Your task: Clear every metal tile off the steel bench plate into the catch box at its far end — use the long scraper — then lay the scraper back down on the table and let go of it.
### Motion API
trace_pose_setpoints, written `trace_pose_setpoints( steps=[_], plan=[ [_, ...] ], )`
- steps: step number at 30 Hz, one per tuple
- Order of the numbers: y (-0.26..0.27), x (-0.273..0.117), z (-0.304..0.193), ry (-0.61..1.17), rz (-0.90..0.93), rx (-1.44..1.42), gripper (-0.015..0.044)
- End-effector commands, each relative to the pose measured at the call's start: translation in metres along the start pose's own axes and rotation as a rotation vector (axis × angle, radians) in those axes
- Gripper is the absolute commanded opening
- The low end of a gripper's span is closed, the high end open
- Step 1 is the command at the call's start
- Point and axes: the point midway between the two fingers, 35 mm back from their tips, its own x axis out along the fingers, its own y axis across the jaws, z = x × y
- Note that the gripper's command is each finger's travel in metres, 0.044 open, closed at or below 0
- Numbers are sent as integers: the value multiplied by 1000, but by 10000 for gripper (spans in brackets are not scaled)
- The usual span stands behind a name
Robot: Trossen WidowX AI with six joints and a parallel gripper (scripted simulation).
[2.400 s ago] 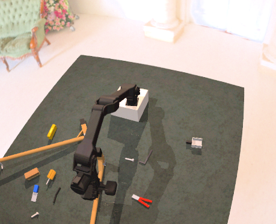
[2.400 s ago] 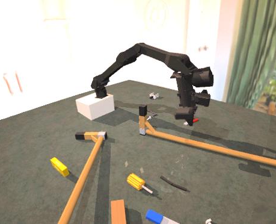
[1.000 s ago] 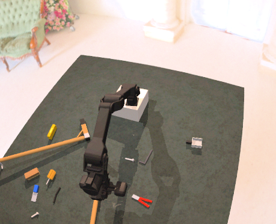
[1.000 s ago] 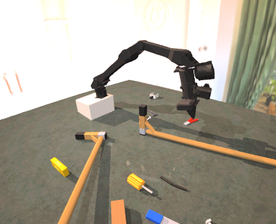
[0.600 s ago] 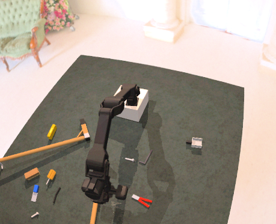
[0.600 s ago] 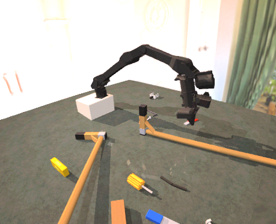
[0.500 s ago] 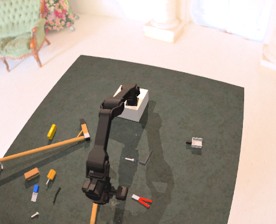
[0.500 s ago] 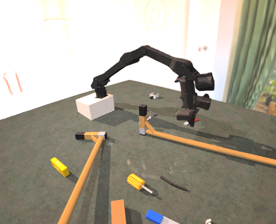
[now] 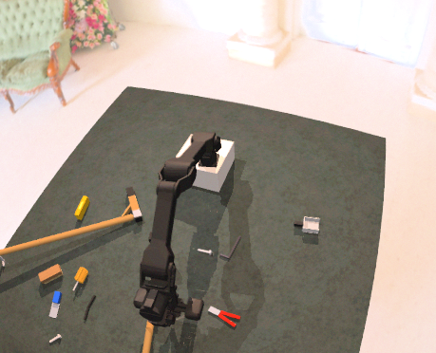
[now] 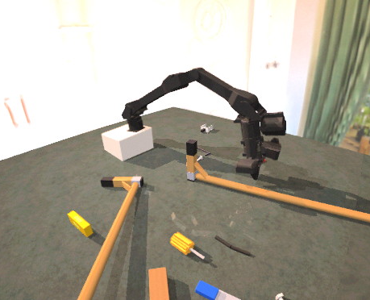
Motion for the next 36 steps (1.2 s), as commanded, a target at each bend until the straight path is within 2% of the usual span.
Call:
trace_pose_setpoints(
  steps=[1, 36],
  plan=[
    [-1, 10, -5, 12, -3, 7, 0],
    [-32, 11, 0, 4, -6, 7, 0]
  ],
)
